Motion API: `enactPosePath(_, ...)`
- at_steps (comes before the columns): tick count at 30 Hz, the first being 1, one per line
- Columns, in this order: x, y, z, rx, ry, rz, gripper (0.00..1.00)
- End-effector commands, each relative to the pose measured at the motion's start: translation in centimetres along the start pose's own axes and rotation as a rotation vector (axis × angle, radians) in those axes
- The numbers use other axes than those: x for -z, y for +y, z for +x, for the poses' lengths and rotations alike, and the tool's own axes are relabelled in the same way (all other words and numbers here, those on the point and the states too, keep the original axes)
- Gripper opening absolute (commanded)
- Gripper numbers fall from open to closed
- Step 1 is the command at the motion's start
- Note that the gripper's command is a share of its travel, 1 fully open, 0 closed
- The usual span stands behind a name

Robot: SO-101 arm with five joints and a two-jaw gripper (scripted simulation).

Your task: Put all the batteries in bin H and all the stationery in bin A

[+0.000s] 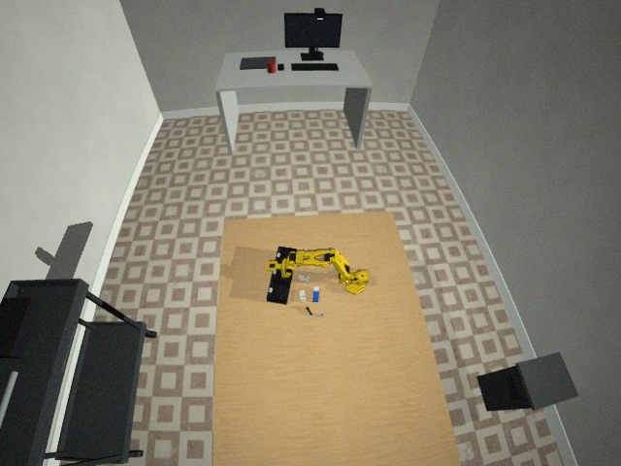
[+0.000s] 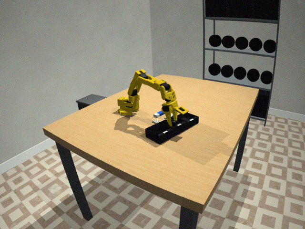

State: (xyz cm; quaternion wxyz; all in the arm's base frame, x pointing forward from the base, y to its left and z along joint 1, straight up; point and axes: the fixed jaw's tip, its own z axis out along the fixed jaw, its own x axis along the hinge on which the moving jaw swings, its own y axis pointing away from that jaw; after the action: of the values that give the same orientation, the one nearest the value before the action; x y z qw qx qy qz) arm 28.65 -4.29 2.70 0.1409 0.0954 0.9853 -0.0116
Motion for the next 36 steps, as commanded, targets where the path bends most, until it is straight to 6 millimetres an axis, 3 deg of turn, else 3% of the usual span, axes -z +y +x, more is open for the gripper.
enactPosePath(1, 1.23, 0.28, -1.06, 0.013, -0.068, -0.005, 0.0)
enactPosePath(24, 1.23, 0.28, -1.06, 0.013, -0.068, -0.005, 0.23)
enactPosePath(36, 1.33, 0.28, -1.07, 0.013, -0.068, -0.005, 0.24)
